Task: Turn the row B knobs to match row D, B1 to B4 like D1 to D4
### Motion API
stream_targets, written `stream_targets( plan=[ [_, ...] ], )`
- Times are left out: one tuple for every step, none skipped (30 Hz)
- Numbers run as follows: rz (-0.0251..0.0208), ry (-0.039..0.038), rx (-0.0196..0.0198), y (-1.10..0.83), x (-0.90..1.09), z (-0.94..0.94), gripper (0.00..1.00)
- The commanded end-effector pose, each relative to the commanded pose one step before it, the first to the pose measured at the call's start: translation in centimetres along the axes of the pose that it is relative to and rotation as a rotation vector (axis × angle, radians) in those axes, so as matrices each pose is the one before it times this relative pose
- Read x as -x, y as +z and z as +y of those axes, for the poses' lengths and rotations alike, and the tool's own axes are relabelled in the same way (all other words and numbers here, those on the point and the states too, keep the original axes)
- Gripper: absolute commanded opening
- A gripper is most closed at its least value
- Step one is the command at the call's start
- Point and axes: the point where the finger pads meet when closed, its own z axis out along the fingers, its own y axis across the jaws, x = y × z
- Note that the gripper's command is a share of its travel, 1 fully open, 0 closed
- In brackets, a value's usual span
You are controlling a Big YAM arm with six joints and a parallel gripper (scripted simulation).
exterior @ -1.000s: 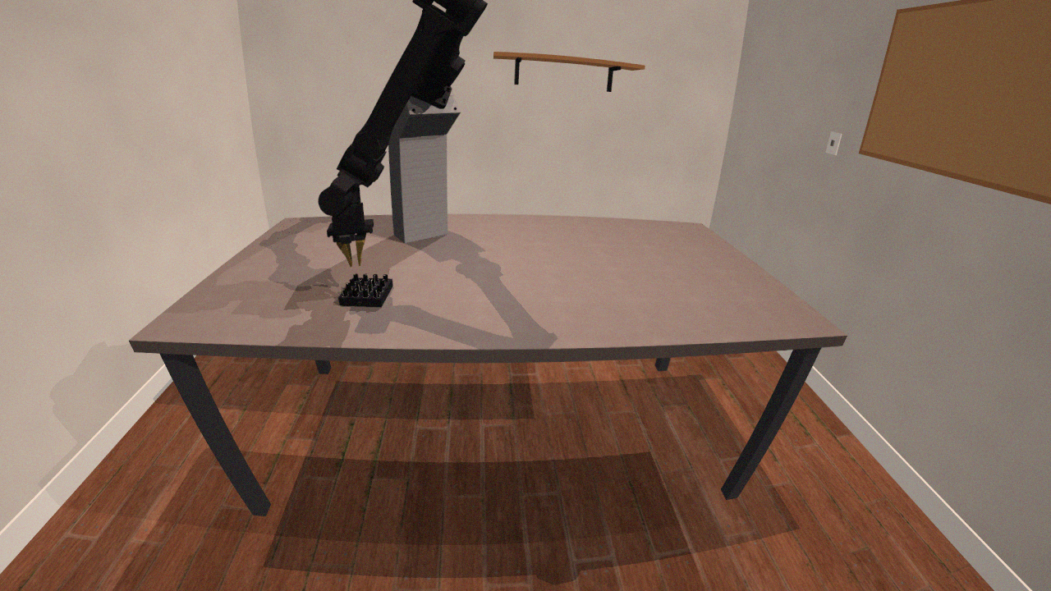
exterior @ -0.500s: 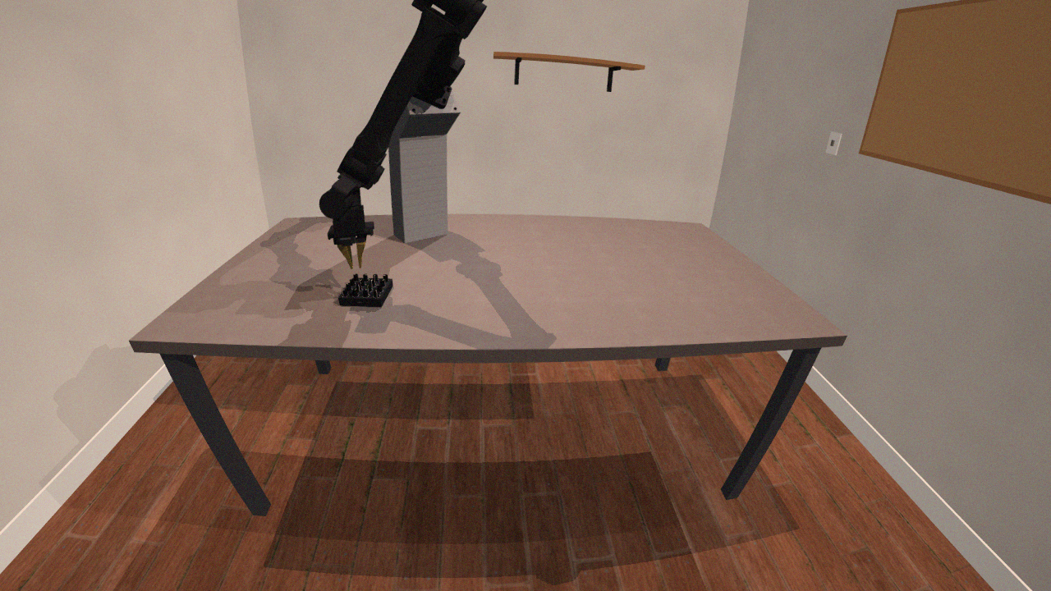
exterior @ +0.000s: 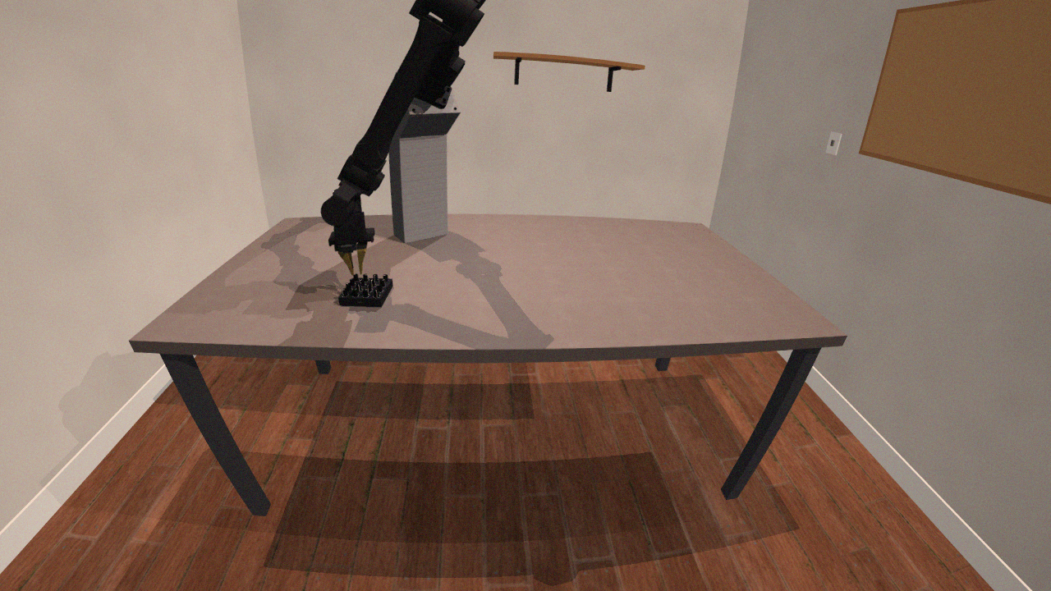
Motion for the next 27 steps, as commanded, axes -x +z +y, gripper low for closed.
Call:
stream_targets(
  plan=[
    [-0.00203,0.00418,0.00437,0.967,-0.022,0.233,0.18],
    [0.00017,0.00012,0.00004,0.133,-0.007,0.001,0.18],
    [-0.00014,-0.00008,0.0,0.131,0.001,0.0,0.18],
    [-0.00055,0.00119,-0.00133,0.083,-0.005,-0.096,0.18],
    [-0.00001,0.00086,-0.00073,0.1,-0.011,-0.054,0.18],
    [0.0,0.0,0.0,0.0,0.0,0.0,0.18],
    [0.0,0.0,0.0,0.0,0.0,0.0,0.18],
    [0.0044,0.00878,-0.00331,-0.057,-0.181,-0.332,0.18],
    [-0.00197,-0.00731,0.00379,0.296,0.113,0.349,0.18],
    [-0.00208,-0.0036,0.00172,0.182,0.076,0.138,0.18],
    [-0.00003,0.00001,0.00024,0.107,-0.001,0.004,0.18],
    [0.0,0.00001,0.00001,0.102,-0.002,0.0,0.18],
    [0.002,0.00125,0.00032,0.096,-0.054,0.008,0.18],
    [0.00053,0.00034,0.00014,0.089,-0.015,0.003,0.18],
    [-0.00102,-0.00062,-0.00011,0.083,0.025,-0.003,0.18],
    [0.00005,0.00003,0.00002,0.076,-0.002,0.0,0.18],
    [-0.0001,0.00318,-0.00271,-0.029,-0.032,-0.204,0.18],
    [-0.00097,0.0026,-0.00289,-0.035,-0.009,-0.207,0.18],
    [-0.00089,0.00024,-0.00084,0.032,0.014,-0.054,0.18],
    [0.00073,-0.00147,0.00184,0.106,0.0,0.127,0.18],
    [0.00134,-0.00206,0.00247,0.105,-0.015,0.148,0.18],
    [0.00077,-0.0022,0.00163,0.088,-0.003,0.116,0.18],
    [0.0,0.0,0.0,0.0,0.0,0.0,0.18],
    [0.0,0.0,0.0,0.0,0.0,0.0,0.18],
    [-0.00063,0.00094,-0.00275,-0.064,-0.016,-0.197,0.18],
    [-0.00057,-0.00023,0.00023,0.038,0.02,0.029,0.18],
    [-0.00042,-0.00025,0.00045,0.033,0.016,0.034,0.18]
  ],
)
